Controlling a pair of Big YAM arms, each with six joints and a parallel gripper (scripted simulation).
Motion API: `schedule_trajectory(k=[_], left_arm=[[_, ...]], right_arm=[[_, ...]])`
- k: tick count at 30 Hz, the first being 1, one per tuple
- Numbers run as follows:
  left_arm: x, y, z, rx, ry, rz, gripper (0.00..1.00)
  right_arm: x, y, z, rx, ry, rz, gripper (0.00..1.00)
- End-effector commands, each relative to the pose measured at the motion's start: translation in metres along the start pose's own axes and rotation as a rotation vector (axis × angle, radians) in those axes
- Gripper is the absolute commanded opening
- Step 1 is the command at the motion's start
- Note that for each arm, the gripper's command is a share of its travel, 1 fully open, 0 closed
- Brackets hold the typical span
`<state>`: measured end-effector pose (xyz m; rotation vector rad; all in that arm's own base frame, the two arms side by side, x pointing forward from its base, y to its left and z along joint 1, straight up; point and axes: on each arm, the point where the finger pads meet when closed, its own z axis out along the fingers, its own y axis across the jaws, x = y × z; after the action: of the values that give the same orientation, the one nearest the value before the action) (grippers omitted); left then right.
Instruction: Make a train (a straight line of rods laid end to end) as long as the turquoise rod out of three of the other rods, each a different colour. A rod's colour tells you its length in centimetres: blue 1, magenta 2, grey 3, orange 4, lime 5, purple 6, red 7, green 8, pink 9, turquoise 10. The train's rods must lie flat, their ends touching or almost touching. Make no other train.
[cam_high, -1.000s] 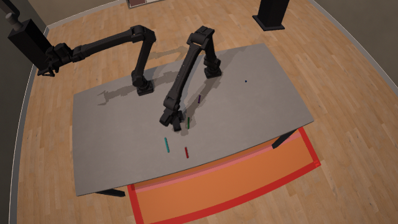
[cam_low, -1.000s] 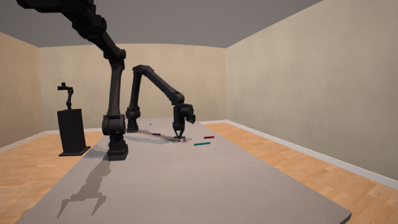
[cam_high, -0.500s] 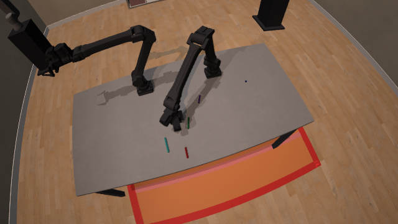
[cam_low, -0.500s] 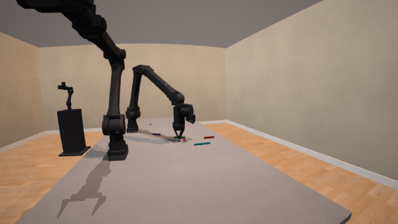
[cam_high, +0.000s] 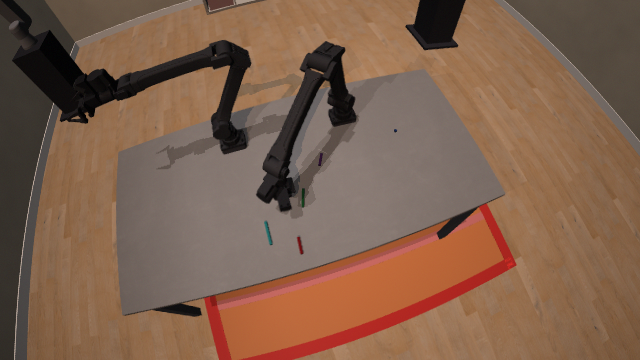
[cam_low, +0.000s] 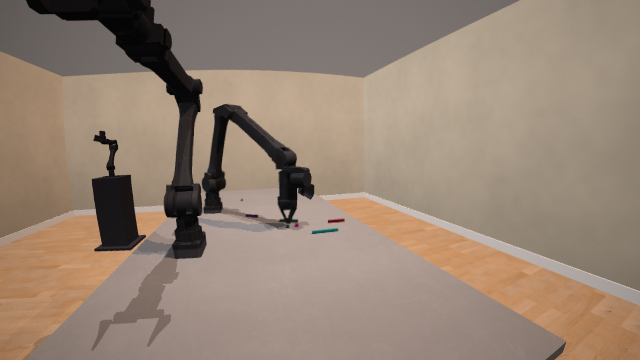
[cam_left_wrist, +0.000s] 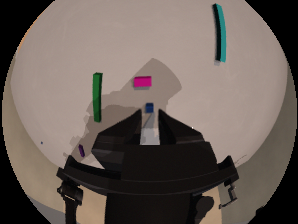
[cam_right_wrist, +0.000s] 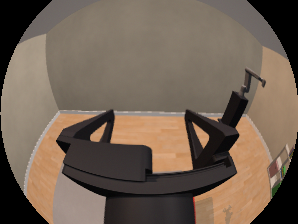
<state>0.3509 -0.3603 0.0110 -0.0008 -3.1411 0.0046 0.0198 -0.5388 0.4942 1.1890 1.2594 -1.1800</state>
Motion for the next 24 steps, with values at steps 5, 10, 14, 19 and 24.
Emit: schedule_trajectory(k=[5, 10, 14, 19, 24], left_arm=[[0.001, -0.005, 0.002, 0.002, -0.008, -0.009, 0.23], [0.003, -0.004, 0.002, 0.002, -0.009, -0.007, 0.23], [0.004, -0.006, -0.005, 0.013, -0.019, -0.005, 0.23], [0.004, -0.006, -0.011, 0.023, -0.028, -0.007, 0.23], [0.0, -0.009, -0.015, 0.031, -0.036, -0.011, 0.23]], right_arm=[[-0.006, -0.003, 0.006, 0.009, -0.025, 0.017, 1.0], [-0.006, -0.003, 0.006, 0.009, -0.025, 0.017, 1.0], [-0.006, -0.003, 0.006, 0.009, -0.025, 0.017, 1.0], [-0.006, -0.003, 0.006, 0.009, -0.025, 0.017, 1.0], [-0.006, -0.003, 0.006, 0.009, -0.025, 0.017, 1.0]])
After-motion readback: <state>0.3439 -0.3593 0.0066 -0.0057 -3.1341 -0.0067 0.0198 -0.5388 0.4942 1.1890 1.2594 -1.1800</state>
